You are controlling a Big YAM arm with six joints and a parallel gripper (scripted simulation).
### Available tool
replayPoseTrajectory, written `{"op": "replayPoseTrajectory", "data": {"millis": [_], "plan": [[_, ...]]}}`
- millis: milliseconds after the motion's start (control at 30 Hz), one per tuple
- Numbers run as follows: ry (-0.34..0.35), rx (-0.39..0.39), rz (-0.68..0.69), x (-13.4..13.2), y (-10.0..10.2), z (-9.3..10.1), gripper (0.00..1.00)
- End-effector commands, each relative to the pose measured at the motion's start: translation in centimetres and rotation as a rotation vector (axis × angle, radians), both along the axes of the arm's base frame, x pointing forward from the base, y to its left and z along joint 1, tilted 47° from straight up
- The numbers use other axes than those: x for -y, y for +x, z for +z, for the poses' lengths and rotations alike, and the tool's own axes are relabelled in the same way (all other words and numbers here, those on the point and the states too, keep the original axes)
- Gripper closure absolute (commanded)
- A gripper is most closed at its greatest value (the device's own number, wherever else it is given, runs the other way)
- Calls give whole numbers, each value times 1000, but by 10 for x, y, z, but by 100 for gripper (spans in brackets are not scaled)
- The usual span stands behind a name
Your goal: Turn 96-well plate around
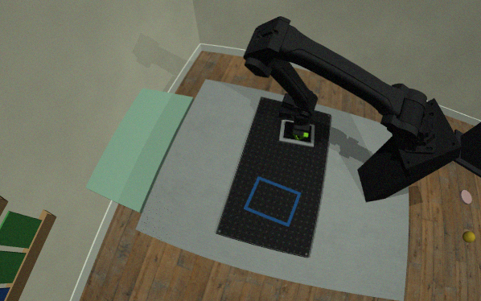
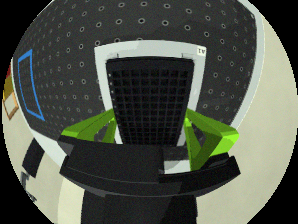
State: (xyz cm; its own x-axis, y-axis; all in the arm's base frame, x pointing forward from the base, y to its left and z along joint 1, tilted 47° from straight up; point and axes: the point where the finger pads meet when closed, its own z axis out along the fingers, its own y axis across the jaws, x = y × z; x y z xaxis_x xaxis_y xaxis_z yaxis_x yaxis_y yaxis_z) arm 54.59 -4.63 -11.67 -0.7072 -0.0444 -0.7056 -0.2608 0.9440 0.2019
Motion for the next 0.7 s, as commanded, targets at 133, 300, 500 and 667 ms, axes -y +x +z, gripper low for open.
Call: {"op": "replayPoseTrajectory", "data": {"millis": [133,300,500,667], "plan": [[-4,1,-13,14,-15,14,100],[-4,1,-13,16,-20,20,100],[-4,1,-14,18,-25,24,100],[-4,2,-13,21,-30,30,100]]}}
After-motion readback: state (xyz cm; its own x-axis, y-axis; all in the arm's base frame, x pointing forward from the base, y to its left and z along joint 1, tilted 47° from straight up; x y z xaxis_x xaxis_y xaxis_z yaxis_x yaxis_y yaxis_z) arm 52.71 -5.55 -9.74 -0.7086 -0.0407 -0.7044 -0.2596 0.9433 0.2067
